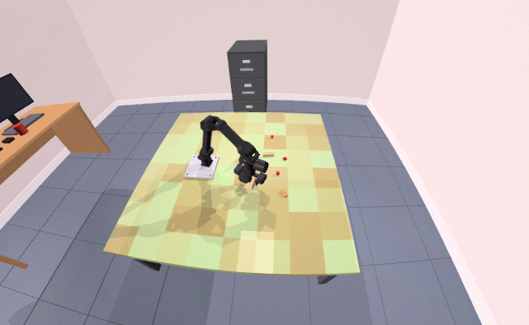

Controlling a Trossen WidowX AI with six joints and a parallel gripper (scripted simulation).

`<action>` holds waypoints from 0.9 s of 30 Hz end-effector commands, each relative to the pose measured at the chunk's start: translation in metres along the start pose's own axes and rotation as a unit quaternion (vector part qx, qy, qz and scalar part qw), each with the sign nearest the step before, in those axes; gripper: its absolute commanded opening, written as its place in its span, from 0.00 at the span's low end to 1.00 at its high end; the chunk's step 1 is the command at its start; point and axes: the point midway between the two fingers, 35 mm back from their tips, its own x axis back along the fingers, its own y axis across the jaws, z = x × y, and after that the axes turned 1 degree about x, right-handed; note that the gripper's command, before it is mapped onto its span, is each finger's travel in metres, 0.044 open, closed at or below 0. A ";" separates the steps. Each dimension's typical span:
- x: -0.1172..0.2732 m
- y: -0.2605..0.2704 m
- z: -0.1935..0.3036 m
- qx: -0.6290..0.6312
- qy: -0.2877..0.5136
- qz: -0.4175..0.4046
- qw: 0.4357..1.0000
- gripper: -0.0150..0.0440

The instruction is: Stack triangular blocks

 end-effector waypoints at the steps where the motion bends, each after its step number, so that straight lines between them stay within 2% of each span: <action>1: 0.000 0.000 0.000 0.000 0.000 -0.001 1.000 1.00; 6: 0.003 0.000 0.000 0.000 0.000 -0.001 1.000 1.00; 12: 0.060 0.000 0.000 0.000 0.000 0.000 1.000 1.00; 24: 0.055 0.001 0.001 0.000 -0.005 0.001 1.000 1.00; 27: 0.063 0.000 0.018 -0.003 -0.074 0.017 0.997 1.00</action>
